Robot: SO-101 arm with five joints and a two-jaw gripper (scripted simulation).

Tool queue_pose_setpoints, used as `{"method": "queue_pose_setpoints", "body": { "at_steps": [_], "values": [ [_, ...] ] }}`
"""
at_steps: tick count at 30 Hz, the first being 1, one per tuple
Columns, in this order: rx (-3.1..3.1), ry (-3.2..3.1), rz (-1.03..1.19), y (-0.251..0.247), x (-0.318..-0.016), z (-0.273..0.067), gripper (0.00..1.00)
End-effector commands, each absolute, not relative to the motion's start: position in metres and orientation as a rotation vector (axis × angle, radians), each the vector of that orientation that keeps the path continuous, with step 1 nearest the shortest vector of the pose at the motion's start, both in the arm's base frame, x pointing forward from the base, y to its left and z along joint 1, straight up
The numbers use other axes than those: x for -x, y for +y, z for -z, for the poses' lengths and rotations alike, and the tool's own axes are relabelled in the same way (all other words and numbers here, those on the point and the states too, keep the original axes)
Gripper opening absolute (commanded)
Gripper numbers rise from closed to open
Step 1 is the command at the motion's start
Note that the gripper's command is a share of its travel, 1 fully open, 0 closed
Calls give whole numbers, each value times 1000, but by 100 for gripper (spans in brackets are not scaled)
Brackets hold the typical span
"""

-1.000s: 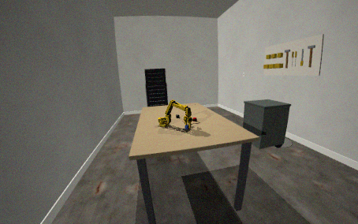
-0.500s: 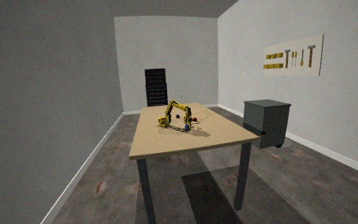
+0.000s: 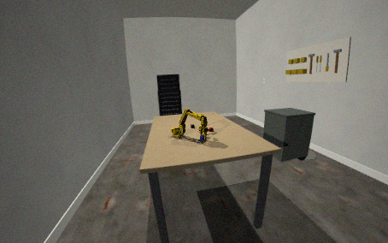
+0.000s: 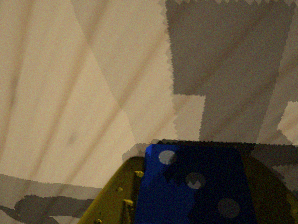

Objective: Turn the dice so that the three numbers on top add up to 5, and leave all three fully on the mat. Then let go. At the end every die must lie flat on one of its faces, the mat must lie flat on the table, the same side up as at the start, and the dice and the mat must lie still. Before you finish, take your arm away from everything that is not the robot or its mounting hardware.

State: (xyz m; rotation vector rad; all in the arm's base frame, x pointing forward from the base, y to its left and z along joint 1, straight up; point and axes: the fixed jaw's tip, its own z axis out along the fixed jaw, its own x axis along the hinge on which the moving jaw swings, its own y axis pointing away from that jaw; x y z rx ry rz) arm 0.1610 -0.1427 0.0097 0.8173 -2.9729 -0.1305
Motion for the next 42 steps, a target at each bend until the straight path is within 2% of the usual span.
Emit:
{"method": "queue_pose_setpoints", "body": {
  "at_steps": [1, 17, 30, 42],
  "values": [
    [-817, -2989, 101, -147, -162, -23, 0],
    [-820, -2999, 81, -149, -158, -58, 0],
    [-845, -2997, 69, -147, -161, -60, 0],
    [-1111, -2888, 96, -109, -176, -61, 0]
  ]
}}
